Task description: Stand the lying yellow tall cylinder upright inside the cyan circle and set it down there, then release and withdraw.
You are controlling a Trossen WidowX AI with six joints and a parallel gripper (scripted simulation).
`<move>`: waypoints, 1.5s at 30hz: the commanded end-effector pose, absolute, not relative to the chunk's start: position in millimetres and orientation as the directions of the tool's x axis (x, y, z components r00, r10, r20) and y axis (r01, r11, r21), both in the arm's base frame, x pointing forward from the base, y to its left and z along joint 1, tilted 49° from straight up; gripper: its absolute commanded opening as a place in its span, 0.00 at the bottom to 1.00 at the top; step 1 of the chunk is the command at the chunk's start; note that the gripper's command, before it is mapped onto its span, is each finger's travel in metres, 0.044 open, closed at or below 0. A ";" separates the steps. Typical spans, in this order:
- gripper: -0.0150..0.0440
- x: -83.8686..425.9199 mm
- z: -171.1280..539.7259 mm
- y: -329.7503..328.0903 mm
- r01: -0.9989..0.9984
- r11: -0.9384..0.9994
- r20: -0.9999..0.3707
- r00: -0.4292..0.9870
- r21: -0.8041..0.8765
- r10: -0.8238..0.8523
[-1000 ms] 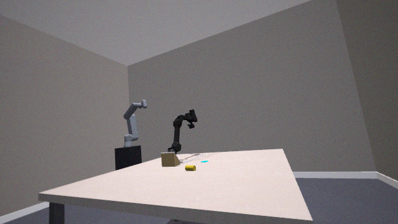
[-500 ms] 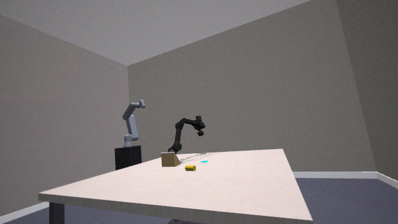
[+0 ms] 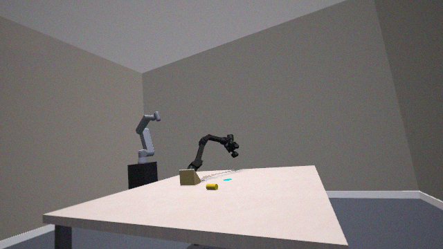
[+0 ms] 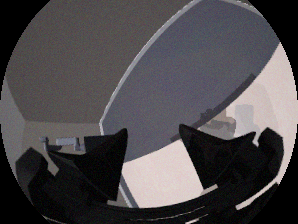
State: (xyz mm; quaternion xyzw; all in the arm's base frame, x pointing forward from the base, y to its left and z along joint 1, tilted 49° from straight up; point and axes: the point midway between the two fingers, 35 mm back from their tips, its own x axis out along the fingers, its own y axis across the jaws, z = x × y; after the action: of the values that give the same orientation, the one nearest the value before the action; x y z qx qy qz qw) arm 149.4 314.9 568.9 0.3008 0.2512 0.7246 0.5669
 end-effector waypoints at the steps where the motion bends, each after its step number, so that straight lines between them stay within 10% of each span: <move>1: 0.78 193.6 543.1 320.9 -0.680 -0.123 0.095 -0.079 0.722 0.992; 45: 0.78 485.4 250.7 119.1 -0.316 0.681 -0.518 0.464 0.661 0.719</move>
State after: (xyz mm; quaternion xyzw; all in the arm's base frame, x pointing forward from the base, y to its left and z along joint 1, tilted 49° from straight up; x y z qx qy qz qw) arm 475.9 145.8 277.7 0.2492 0.3911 0.3438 0.8165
